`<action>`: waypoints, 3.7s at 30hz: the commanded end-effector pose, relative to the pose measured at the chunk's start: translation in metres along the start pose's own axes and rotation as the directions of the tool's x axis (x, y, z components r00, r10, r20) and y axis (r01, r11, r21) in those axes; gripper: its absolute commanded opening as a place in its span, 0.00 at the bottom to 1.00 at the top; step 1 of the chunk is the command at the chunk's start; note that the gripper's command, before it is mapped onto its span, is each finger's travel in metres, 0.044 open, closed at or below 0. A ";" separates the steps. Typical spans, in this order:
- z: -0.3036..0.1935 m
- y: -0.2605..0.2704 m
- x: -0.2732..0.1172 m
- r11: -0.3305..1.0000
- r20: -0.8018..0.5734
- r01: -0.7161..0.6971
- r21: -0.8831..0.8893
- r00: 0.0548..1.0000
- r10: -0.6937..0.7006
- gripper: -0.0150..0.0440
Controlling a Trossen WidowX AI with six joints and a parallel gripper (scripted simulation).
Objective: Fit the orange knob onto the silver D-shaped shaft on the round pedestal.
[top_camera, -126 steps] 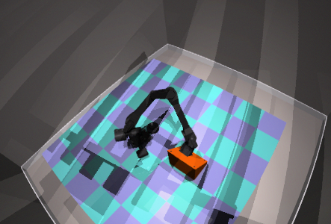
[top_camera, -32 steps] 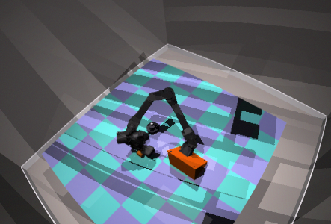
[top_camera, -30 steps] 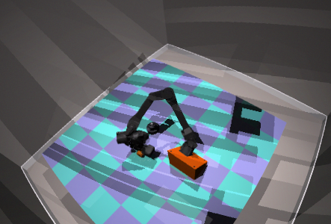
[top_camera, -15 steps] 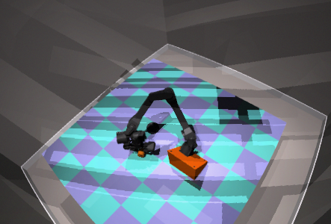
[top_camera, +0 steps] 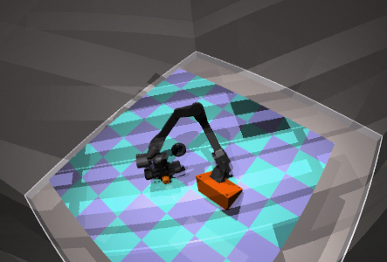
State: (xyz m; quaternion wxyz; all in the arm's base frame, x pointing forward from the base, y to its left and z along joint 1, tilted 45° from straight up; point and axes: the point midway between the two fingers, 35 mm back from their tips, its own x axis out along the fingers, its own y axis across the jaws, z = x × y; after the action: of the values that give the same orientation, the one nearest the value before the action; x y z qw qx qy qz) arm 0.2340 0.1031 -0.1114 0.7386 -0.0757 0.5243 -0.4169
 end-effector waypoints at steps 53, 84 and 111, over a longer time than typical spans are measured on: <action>0.000 0.000 -0.001 0.286 -0.003 -0.004 -0.958 1.000 0.001 0.56; 0.000 0.000 0.010 -0.231 -0.003 -0.003 -0.973 1.000 0.001 0.56; -0.001 0.000 0.012 -0.227 -0.008 -0.008 -0.974 1.000 0.000 0.69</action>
State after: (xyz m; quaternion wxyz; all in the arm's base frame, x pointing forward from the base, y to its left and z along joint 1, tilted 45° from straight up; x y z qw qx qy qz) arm 0.2349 0.0953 -0.1202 0.3998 -0.6234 0.6541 0.1538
